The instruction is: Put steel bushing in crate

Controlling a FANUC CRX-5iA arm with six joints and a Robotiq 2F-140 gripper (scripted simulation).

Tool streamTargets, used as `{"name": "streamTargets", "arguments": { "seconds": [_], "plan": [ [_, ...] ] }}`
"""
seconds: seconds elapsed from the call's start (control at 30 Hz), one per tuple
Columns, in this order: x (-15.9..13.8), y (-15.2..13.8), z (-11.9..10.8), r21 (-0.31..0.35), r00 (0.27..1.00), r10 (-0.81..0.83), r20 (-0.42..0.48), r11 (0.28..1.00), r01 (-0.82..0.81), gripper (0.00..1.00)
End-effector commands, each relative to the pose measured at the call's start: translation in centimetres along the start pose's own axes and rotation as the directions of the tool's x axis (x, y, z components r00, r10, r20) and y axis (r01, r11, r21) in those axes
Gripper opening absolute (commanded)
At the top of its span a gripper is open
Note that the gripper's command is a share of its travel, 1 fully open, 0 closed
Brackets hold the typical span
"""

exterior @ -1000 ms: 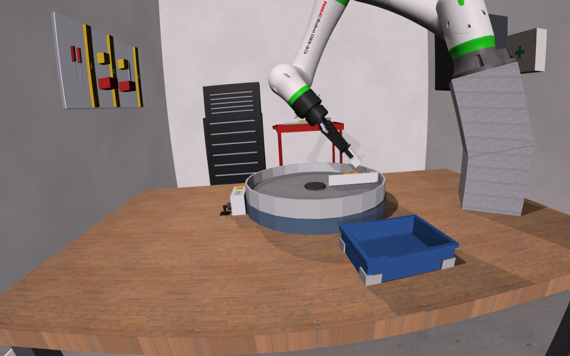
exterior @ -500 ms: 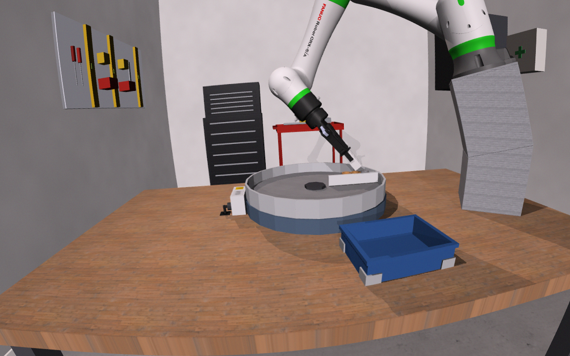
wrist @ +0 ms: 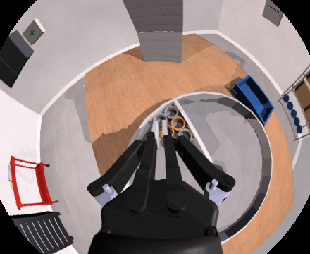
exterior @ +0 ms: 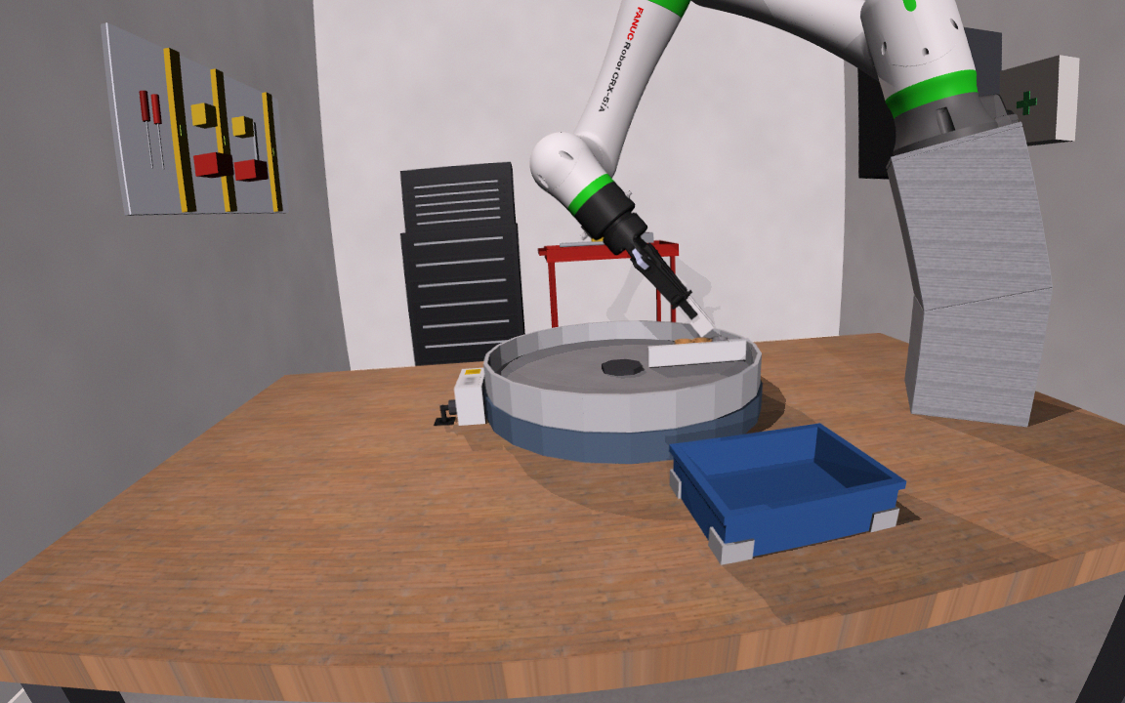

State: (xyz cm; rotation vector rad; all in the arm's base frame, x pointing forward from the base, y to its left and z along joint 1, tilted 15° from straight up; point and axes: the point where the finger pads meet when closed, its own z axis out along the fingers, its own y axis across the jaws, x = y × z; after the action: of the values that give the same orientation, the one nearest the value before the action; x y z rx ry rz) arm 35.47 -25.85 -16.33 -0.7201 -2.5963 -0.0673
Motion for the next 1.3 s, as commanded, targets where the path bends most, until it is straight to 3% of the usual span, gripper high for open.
{"name": "streamTargets", "arguments": {
  "seconds": [0.0,1.27],
  "plan": [
    [-0.01,0.0,-0.01,0.0,1.0,0.0,0.0,1.0,0.0,0.06],
    [-0.71,0.01,0.83,0.0,1.0,0.0,0.0,1.0,0.0,0.06]
  ]
}}
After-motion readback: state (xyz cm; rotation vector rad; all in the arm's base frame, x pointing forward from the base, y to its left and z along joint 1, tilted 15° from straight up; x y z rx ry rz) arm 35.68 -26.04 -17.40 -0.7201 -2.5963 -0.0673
